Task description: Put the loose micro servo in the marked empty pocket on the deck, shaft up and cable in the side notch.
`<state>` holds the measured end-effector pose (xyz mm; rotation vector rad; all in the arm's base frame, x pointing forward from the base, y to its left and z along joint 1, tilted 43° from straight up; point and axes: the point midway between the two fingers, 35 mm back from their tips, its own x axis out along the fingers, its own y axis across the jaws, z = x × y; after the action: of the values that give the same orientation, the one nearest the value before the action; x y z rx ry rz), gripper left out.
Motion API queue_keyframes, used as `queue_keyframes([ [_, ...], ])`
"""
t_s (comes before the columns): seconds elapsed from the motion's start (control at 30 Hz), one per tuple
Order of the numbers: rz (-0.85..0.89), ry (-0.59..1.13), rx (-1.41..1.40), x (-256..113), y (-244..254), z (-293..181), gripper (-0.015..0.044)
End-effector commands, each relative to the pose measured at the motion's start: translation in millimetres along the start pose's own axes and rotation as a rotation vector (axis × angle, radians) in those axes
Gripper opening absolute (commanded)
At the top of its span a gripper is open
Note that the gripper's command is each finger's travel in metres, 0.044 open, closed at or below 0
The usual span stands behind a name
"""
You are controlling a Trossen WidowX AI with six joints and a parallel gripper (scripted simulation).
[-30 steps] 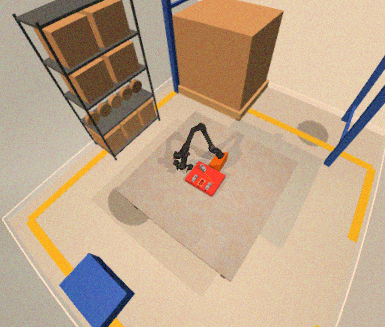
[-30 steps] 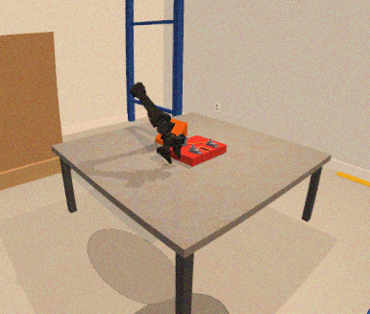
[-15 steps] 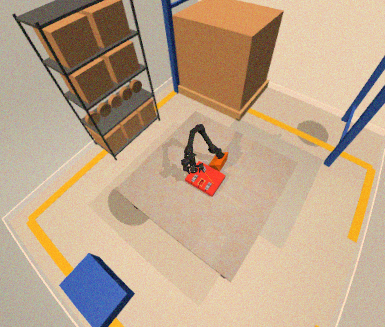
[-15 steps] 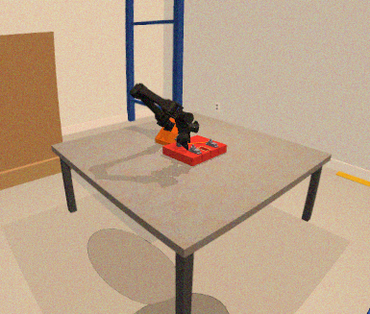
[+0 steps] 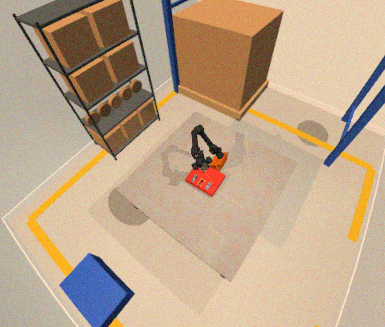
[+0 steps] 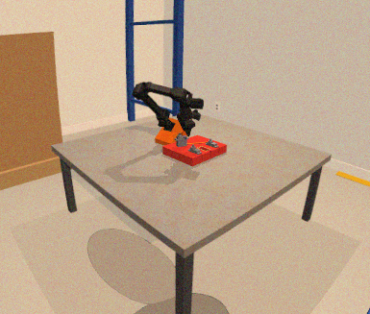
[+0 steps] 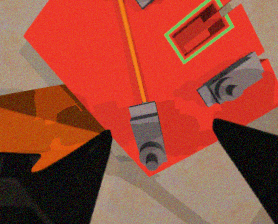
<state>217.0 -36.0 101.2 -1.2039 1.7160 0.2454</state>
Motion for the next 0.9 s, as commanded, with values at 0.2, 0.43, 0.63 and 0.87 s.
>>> queue_keyframes([
  [0.2,-0.041,0.095,-0.123,-15,17,-5,0.044],
  [0.43,-0.042,0.095,-0.122,8,16,-7,0.044],
  [0.63,-0.042,0.095,-0.122,12,16,-8,0.044],
  [0.87,-0.042,0.095,-0.122,22,15,-9,0.044],
])
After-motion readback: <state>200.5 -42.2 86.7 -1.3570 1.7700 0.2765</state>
